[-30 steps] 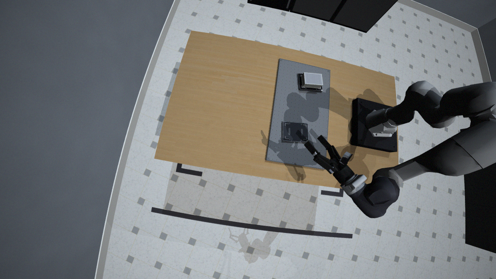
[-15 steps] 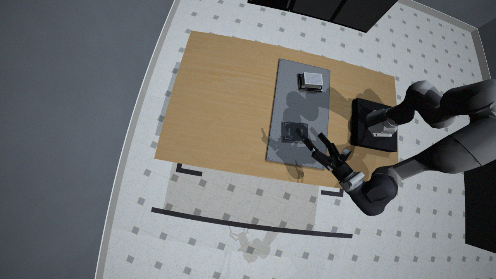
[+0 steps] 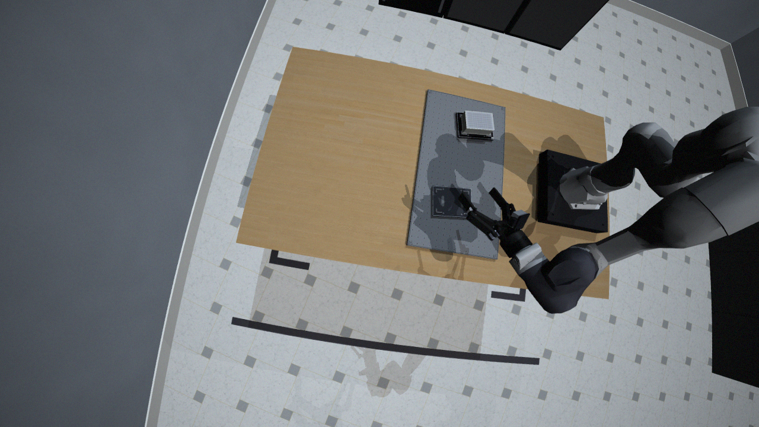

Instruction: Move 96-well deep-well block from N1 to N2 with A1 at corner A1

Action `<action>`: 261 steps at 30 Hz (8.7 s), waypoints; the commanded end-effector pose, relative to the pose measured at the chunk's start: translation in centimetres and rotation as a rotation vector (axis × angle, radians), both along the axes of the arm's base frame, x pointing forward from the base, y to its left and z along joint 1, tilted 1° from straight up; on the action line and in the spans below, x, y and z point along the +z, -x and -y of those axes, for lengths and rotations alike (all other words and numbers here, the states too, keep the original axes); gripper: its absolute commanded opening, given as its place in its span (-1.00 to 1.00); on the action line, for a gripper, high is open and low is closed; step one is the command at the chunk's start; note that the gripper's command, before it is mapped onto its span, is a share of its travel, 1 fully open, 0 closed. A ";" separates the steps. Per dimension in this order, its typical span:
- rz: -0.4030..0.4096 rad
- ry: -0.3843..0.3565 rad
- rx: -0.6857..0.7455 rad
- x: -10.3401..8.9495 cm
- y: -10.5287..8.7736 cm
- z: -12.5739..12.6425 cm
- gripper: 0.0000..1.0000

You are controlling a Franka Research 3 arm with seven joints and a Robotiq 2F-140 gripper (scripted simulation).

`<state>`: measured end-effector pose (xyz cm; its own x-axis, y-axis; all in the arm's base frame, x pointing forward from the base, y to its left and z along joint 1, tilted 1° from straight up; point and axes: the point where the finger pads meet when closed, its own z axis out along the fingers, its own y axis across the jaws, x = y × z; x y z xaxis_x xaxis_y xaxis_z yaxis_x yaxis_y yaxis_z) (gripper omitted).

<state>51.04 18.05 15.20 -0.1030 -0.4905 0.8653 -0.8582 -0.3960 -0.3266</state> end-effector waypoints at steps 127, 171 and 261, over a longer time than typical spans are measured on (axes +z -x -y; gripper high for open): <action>-1.268 -0.290 1.333 -8.5 4.4 37.6 1.00; -1.268 -0.290 1.333 -11.4 4.4 37.6 1.00; -1.268 -0.290 1.333 -15.5 4.4 37.6 0.21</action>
